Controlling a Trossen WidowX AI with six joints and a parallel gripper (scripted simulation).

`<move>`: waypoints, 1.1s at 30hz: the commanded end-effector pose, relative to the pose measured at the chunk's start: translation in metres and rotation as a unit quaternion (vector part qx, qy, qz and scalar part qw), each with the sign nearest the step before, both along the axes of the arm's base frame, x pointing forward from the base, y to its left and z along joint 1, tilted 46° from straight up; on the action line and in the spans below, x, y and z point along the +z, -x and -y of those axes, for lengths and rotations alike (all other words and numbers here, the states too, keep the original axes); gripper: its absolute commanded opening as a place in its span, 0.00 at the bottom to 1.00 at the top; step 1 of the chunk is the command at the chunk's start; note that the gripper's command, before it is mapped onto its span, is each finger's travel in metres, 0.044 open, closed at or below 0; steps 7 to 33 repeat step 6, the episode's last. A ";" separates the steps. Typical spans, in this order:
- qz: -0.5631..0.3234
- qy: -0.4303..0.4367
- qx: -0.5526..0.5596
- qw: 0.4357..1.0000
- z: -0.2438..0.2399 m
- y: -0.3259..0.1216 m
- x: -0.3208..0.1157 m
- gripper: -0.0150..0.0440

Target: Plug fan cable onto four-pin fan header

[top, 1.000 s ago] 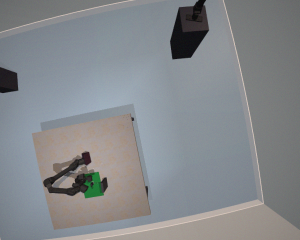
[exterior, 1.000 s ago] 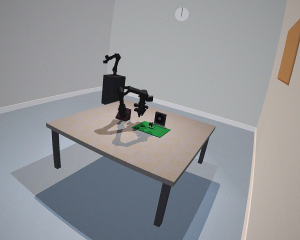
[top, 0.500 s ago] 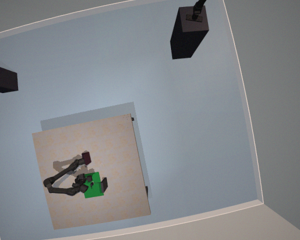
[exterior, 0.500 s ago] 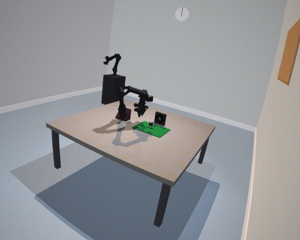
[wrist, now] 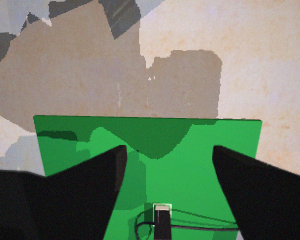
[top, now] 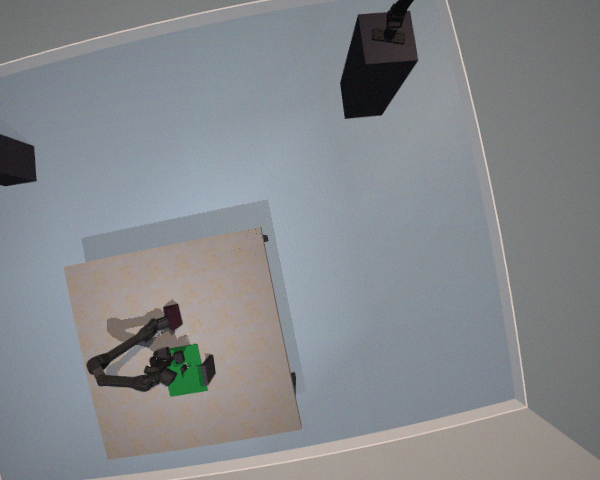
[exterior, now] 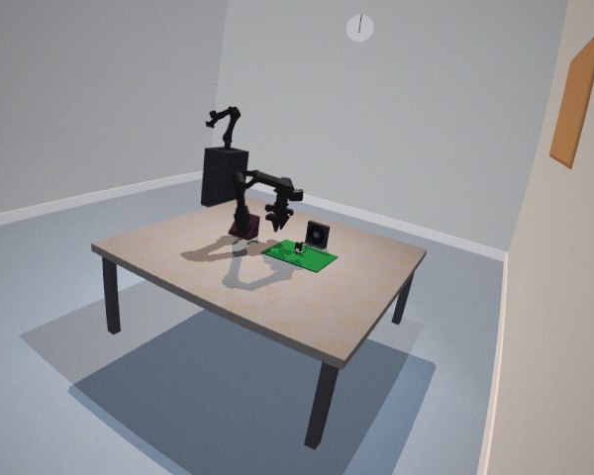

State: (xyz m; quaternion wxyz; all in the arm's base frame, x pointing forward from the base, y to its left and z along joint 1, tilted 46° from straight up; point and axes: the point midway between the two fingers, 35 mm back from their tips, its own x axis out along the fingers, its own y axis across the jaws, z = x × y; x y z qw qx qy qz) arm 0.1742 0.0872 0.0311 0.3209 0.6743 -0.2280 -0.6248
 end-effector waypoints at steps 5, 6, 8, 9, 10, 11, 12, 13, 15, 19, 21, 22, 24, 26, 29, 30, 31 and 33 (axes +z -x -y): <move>0.000 0.000 0.000 1.000 0.000 0.000 0.000 0.69; 0.000 0.000 0.000 1.000 0.000 0.000 0.000 0.69; 0.000 0.000 0.000 1.000 0.000 0.000 0.000 0.69; 0.000 0.000 0.000 1.000 0.000 0.000 0.000 0.69; 0.000 0.000 0.000 1.000 0.000 0.000 0.000 0.69; 0.000 0.000 0.000 1.000 0.000 0.000 0.000 0.69; 0.000 0.000 0.000 1.000 0.000 0.000 0.000 0.69; 0.000 0.000 0.000 1.000 0.000 0.000 0.000 0.69; 0.000 0.000 0.000 1.000 0.000 0.000 0.000 0.69; 0.000 0.000 0.000 1.000 0.000 0.000 0.000 0.69; 0.000 0.000 0.000 1.000 0.000 0.000 0.000 0.69; 0.000 0.000 0.000 1.000 0.000 0.000 0.000 0.69; 0.000 0.000 0.000 1.000 0.000 0.000 0.000 0.69; 0.000 0.000 0.000 1.000 0.000 0.000 0.000 0.69; 0.000 0.000 0.000 1.000 0.000 0.000 0.000 0.69; 0.000 0.000 0.000 1.000 0.000 0.000 0.000 0.69; 0.000 0.000 0.000 1.000 0.000 0.000 0.000 0.69; 0.000 0.000 0.000 1.000 0.000 0.000 0.000 0.69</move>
